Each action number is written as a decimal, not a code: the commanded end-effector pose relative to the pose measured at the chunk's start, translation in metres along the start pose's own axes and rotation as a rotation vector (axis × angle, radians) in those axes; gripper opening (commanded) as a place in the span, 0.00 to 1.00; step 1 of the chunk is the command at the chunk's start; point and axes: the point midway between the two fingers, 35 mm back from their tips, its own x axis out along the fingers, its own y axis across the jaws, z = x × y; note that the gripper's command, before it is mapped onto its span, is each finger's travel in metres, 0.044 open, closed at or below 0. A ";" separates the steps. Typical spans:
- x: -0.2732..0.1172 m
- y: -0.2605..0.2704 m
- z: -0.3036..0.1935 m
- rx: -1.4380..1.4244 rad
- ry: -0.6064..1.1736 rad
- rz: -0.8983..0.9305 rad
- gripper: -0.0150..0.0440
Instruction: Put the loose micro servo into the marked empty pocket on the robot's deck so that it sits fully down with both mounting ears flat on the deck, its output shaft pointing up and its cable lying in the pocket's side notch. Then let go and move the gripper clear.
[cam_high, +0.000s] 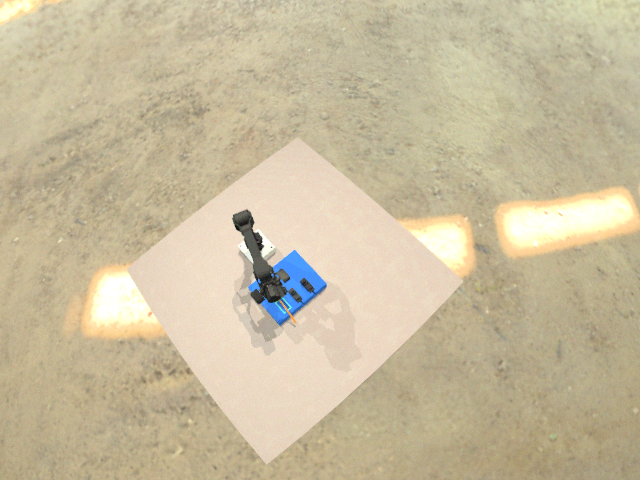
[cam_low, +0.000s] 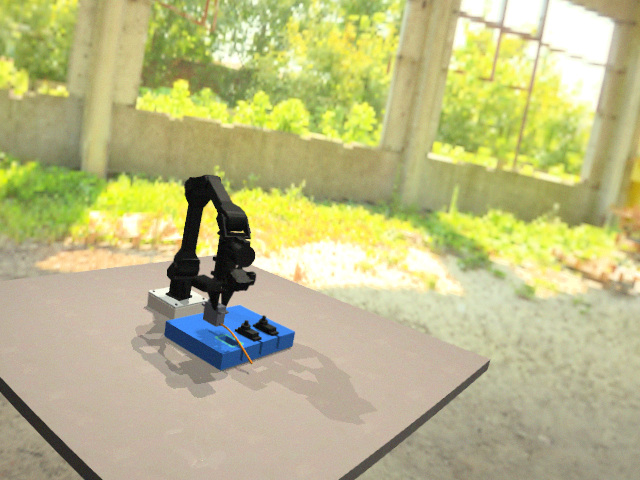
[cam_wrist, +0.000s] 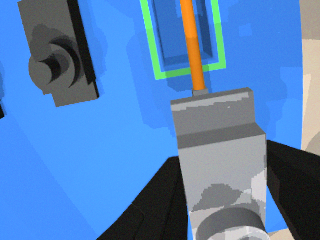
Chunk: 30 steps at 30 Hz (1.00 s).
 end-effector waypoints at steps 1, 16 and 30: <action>-0.003 0.000 0.018 0.006 -0.010 0.000 0.25; -0.004 0.000 0.068 0.006 -0.013 0.001 0.25; 0.012 0.000 0.070 0.006 -0.013 0.001 0.25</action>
